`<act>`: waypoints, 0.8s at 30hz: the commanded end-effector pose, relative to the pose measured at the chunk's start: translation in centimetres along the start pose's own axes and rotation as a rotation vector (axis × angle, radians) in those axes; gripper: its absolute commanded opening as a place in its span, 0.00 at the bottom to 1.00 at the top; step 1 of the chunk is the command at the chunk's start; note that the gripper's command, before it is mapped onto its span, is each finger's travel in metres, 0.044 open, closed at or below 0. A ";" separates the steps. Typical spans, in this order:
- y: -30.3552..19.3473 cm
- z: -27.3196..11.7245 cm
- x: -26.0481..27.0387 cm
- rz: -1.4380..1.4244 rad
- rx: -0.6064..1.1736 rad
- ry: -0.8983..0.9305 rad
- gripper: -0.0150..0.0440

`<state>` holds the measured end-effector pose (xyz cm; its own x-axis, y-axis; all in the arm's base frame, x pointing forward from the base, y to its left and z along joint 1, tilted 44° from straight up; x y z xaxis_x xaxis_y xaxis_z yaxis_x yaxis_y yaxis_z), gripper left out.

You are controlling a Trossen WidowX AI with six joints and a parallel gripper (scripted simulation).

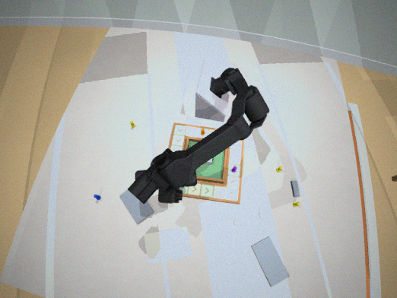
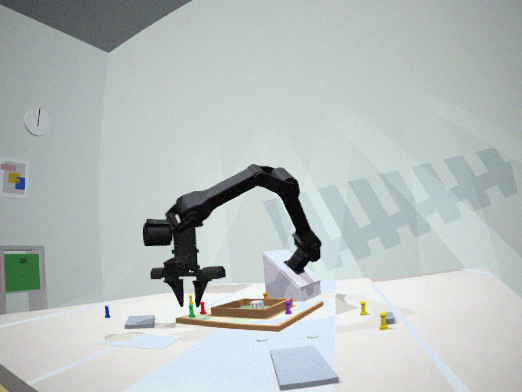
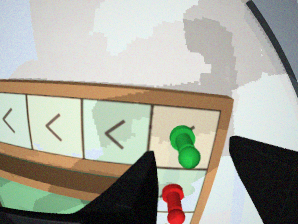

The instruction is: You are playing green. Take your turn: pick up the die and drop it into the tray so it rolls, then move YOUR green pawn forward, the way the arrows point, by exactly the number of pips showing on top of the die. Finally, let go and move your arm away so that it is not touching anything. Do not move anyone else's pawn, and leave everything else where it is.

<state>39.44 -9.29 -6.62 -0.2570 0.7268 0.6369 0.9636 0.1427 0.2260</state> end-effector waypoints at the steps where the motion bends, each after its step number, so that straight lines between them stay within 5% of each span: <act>1: -0.2 0.8 0.1 0.009 0.003 0.009 0.59; 9: -0.3 1.9 0.2 0.009 0.002 0.010 0.59; 14: -0.3 1.9 0.2 0.009 0.002 0.010 0.37; 24: -0.3 1.9 0.2 0.009 0.002 0.010 0.26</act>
<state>39.35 -8.01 -7.89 -0.2551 0.7239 0.6411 0.9645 0.1435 0.2217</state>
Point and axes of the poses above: the point midway between the two fingers, 35 mm back from their tips, its own z axis out along the fingers, its own x axis across the jaws, y = z × x, the point moved 2 cm from there along -z, back along the fingers, and after that the axes turned 1 degree about z, right-handed, at the moved point
